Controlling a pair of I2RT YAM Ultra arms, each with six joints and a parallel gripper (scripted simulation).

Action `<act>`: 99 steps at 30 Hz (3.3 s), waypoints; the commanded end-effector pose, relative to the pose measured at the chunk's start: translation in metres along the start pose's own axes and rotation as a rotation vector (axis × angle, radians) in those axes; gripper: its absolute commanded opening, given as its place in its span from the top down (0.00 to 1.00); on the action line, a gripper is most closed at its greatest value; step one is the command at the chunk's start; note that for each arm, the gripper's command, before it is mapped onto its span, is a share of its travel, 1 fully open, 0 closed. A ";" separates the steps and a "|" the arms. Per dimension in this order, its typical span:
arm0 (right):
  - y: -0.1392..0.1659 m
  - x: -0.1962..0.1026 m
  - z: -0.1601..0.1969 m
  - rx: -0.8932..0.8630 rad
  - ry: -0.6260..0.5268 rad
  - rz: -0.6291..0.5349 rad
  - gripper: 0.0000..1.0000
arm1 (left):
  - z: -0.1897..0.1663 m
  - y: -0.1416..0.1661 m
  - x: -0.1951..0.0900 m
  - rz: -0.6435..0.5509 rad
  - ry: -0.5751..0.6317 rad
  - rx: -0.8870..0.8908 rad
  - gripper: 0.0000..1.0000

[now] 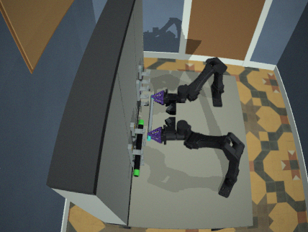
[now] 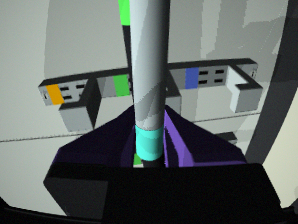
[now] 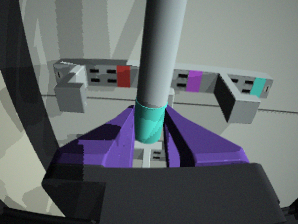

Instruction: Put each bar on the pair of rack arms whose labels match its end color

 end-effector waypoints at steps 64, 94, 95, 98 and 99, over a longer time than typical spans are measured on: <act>0.002 -0.001 -0.046 0.039 0.052 0.006 1.00 | -0.001 0.000 0.000 -0.022 -0.087 -0.077 0.00; -0.003 -0.004 -0.050 0.040 0.052 0.006 1.00 | -0.001 0.000 0.000 -0.022 -0.087 -0.076 0.00; -0.004 -0.004 -0.050 0.040 0.052 0.005 1.00 | -0.001 0.000 -0.002 -0.022 -0.087 -0.076 0.00; -0.004 -0.004 -0.050 0.040 0.052 0.005 1.00 | -0.002 0.000 -0.007 -0.022 -0.087 -0.076 0.00; -0.004 -0.004 -0.050 0.040 0.052 0.005 1.00 | -0.002 0.000 -0.009 -0.022 -0.087 -0.076 0.00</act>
Point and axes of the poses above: on each arm, the point where the finger pads meet when closed, its own x axis out along the fingers, its own z axis across the jaws, y = z × x, the point moved 5 cm from there along -x, back along the fingers, and after that the axes turned 9 degrees about -x, right-handed, at the moved point
